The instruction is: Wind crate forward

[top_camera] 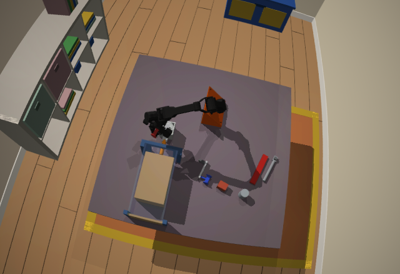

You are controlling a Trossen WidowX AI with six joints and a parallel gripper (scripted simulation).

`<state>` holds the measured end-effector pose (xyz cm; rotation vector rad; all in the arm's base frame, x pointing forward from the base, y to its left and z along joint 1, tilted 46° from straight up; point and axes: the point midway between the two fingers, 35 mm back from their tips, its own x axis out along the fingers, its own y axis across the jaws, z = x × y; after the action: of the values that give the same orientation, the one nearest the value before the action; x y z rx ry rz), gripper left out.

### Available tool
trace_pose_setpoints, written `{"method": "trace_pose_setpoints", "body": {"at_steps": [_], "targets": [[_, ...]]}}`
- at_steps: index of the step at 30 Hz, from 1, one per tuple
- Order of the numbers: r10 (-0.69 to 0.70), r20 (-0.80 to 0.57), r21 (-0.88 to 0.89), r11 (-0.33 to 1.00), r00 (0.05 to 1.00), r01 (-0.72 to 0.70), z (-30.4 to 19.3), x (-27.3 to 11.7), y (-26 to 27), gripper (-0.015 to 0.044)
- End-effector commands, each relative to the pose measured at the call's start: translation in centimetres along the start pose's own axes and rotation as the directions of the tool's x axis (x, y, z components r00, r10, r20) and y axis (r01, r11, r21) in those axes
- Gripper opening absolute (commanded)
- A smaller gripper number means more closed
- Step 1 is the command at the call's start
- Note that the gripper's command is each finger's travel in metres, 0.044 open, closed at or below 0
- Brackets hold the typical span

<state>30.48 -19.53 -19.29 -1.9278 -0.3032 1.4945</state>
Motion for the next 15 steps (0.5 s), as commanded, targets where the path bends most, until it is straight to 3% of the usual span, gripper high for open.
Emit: {"method": "trace_pose_setpoints", "body": {"at_steps": [1, 15], "targets": [[-0.052, 0.003, 0.0, 0.999, 0.999, 0.052, -0.2, 0.2, -2.5, 0.0], [-0.054, 0.004, 0.001, 0.999, 0.999, 0.054, -0.1, 0.1, -4.5, 0.0]]}}
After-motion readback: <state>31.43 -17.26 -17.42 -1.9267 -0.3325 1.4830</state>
